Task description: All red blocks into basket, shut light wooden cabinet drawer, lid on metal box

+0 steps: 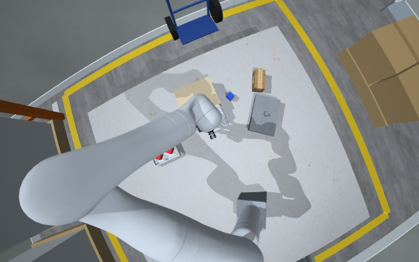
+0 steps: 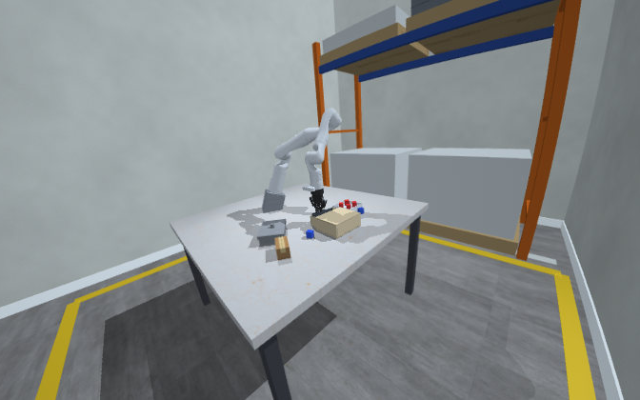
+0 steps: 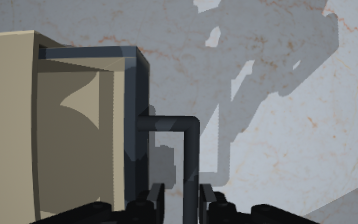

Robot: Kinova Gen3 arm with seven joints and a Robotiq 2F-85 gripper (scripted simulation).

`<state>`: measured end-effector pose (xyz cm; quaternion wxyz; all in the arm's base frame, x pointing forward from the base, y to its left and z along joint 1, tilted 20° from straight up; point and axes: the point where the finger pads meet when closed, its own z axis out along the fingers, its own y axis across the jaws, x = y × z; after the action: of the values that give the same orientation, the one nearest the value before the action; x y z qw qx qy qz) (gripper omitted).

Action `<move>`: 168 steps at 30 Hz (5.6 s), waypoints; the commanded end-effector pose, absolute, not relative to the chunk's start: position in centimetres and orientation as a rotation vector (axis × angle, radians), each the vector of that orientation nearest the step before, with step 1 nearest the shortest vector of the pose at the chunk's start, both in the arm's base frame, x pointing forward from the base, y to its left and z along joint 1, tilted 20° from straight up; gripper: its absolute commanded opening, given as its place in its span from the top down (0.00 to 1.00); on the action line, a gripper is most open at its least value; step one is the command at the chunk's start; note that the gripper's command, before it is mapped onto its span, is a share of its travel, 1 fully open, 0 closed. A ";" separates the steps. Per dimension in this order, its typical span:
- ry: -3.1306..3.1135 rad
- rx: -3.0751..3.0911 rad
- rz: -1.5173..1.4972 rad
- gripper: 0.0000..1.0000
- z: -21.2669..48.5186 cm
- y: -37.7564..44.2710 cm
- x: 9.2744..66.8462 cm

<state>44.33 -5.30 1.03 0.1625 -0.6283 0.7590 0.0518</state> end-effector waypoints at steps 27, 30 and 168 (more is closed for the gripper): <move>2.165 -1.792 0.146 0.70 1.7 -6.4 49.3; 2.165 -1.792 0.146 0.70 1.8 -6.4 49.5; 2.165 -1.792 0.146 0.70 13.5 -10.0 47.3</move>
<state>47.30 -9.89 13.32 0.1624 -0.6283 0.7591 0.0520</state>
